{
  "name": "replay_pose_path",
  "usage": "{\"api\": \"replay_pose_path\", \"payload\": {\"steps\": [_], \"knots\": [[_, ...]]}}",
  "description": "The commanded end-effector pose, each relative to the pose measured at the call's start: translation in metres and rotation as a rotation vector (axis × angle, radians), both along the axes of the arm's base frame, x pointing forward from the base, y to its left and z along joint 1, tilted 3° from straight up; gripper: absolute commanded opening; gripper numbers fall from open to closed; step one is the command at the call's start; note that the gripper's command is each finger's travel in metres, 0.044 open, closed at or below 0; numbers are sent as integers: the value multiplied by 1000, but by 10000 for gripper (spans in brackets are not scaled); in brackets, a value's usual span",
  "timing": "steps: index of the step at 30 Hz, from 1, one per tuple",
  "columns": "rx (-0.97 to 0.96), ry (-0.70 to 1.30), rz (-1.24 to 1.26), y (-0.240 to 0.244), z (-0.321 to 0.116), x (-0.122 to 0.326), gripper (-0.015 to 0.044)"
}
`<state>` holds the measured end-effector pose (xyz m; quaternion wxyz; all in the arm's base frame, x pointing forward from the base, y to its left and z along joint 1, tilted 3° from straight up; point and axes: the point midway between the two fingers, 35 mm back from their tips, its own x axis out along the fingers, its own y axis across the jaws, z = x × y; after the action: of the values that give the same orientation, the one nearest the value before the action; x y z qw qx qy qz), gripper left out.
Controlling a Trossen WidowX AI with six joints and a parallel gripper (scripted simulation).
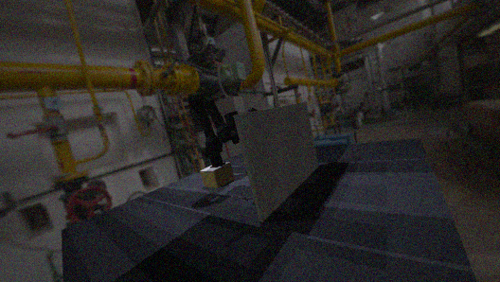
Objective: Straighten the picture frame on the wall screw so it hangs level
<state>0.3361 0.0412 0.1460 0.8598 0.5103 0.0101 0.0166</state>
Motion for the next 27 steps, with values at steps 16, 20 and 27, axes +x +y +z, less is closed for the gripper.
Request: {"api": "replay_pose_path", "payload": {"steps": [16,20,27], "knots": [[-8,8,0,-3,-29,17,260],[-8,8,0,-3,-29,17,260],[-8,8,0,-3,-29,18,260]]}}
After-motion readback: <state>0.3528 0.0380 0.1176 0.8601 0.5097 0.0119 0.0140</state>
